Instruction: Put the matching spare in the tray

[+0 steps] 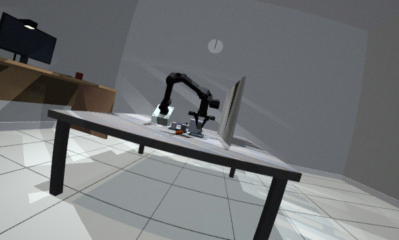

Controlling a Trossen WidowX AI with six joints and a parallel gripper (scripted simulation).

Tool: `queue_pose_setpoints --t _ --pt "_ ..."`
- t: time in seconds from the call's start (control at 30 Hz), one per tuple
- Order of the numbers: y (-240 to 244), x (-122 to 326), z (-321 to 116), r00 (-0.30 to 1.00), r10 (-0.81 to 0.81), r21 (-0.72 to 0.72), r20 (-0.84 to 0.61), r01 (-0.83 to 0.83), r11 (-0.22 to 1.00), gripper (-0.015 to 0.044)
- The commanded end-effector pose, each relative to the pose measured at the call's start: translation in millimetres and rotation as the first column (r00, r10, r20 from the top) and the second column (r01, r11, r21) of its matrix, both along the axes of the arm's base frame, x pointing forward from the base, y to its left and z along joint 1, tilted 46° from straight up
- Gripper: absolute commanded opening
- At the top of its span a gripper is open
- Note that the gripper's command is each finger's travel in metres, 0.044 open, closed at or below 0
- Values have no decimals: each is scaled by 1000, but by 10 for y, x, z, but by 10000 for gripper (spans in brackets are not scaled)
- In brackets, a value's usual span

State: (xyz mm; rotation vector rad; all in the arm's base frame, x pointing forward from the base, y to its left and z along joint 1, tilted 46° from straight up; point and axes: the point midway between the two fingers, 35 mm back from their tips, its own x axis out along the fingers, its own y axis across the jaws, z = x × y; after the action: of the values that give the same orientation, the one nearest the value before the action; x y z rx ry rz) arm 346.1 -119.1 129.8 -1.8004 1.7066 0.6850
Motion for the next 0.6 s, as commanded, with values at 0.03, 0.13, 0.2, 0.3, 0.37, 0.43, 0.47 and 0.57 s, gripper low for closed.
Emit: queue_pose_setpoints --t 0.03,0.13,0.2,0.3,0.37,0.43,0.47,0.57 --pt "-35 -8 -33 1000 1 1 -4 -1 1000 0" --pt "-54 -11 -49 1000 1 0 -4 -1 1000 0" --pt "-67 -12 -60 1000 1 0 -4 -1 1000 0" --pt "-86 -15 -76 1000 1 -1 -4 -1 1000 0" --pt "-98 -17 -87 1000 1 -2 -4 -1 1000 0" --pt "-111 -19 -98 1000 1 -2 -4 -1 1000 0" --pt "-118 -20 -103 1000 1 -2 -4 -1 1000 0" --pt "-137 -23 -119 1000 1 -3 -4 -1 1000 0"
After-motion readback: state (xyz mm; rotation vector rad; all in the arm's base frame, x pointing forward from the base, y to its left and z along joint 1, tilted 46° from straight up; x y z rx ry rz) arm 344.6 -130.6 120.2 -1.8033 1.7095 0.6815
